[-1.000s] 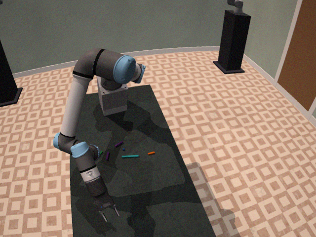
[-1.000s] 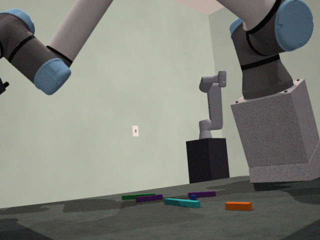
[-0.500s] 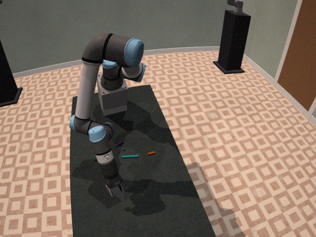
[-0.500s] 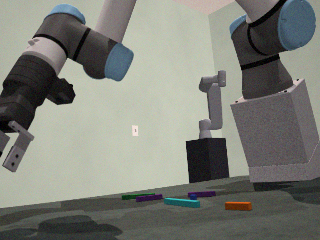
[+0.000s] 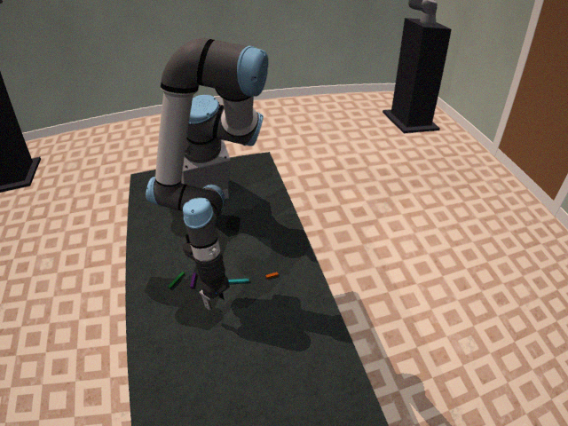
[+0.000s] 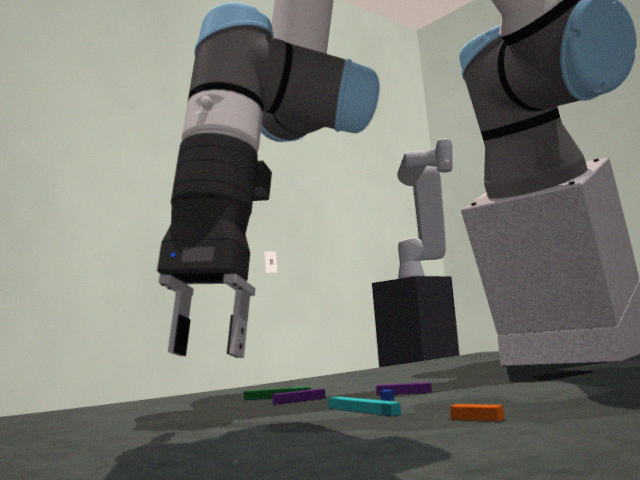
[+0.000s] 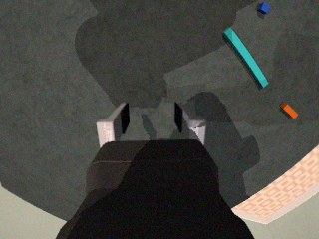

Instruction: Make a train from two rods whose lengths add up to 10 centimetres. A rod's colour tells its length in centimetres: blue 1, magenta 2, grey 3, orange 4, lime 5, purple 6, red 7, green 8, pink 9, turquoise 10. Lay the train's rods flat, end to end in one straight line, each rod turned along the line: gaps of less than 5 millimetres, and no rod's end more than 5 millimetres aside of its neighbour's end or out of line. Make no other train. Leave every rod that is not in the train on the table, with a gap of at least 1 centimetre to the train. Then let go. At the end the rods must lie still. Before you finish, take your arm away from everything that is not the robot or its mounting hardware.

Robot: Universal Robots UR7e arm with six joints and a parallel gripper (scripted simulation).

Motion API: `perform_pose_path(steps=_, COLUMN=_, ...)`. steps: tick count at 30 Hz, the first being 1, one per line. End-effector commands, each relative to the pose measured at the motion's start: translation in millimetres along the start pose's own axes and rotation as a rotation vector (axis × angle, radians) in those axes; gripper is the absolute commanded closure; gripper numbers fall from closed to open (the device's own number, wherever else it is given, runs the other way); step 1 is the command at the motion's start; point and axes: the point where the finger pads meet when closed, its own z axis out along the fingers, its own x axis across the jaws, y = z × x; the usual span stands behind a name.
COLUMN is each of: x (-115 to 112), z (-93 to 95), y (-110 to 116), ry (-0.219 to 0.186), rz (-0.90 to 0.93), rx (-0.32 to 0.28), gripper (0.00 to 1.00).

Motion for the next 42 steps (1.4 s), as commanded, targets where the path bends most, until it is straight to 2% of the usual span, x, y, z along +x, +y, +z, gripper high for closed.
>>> perform_pose_path(steps=1, x=33, z=-8.6, y=-31, ry=0.027, rz=-0.057, rx=0.068, gripper=0.0)
perform_pose_path(steps=3, x=33, z=-8.6, y=-31, ry=0.027, rz=-0.057, rx=0.068, gripper=0.0)
perform_pose_path(steps=10, x=74, z=-21.3, y=-69, ry=0.068, rz=-0.127, rx=0.148, gripper=0.0)
perform_pose_path(steps=18, x=99, z=-30.7, y=-93, ry=0.096, rz=-0.173, rx=0.197, gripper=0.0)
perform_pose_path(steps=42, x=106, z=-33.6, y=-100, ry=0.105, rz=-0.186, rx=0.211, gripper=0.0)
